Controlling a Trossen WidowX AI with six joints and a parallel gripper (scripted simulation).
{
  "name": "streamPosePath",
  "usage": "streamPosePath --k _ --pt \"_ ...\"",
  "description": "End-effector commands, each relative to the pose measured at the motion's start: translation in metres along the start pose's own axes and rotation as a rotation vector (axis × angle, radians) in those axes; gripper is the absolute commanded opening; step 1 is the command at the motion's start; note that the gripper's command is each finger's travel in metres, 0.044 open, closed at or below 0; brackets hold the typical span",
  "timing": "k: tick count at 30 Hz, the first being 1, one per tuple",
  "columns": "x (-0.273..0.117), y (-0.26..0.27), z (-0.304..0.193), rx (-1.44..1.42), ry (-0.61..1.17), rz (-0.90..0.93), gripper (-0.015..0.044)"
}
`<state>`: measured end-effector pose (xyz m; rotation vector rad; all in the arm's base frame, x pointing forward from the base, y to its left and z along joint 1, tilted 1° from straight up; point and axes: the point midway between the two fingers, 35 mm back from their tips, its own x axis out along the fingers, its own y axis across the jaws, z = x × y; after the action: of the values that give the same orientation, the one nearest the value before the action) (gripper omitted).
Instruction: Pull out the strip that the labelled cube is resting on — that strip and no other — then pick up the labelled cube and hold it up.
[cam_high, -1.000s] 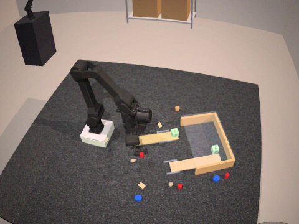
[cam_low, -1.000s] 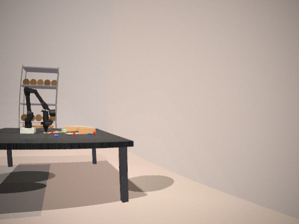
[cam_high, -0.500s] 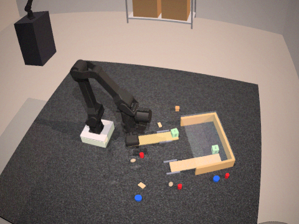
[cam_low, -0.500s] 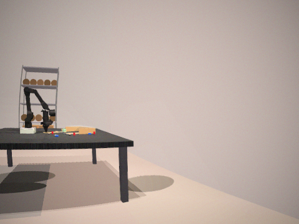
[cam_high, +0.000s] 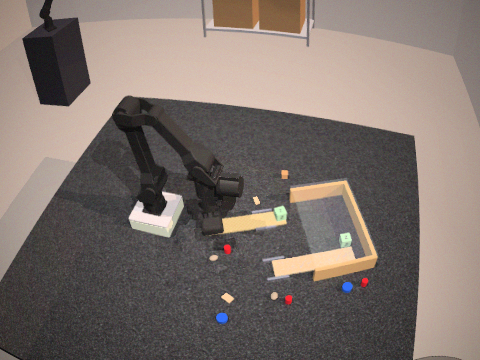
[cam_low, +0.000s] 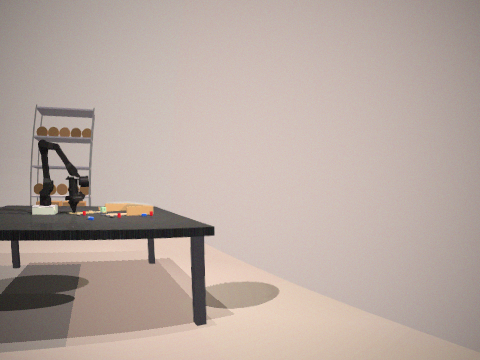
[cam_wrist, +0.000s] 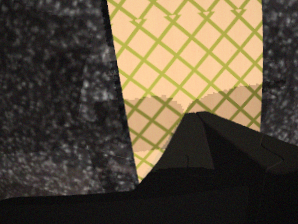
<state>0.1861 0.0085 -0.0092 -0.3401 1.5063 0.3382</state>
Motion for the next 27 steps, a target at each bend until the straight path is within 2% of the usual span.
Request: streamPosePath --k 1,4,9,14,25,27 --pt "-0.009 0.000 0.001 -0.001 0.007 0.001 0.0000" --pt "-0.039 0.000 0.002 -0.003 0.028 0.005 0.0000" --pt "-0.042 0.000 0.002 -0.004 0.030 0.005 0.0000" --pt "-0.041 0.001 0.027 -0.126 0.027 0.007 0.0131" --pt "-0.044 0.003 0.063 -0.129 0.024 0.007 0.0420" --pt "-0.045 0.003 0.071 -0.129 0.023 0.007 0.0440"
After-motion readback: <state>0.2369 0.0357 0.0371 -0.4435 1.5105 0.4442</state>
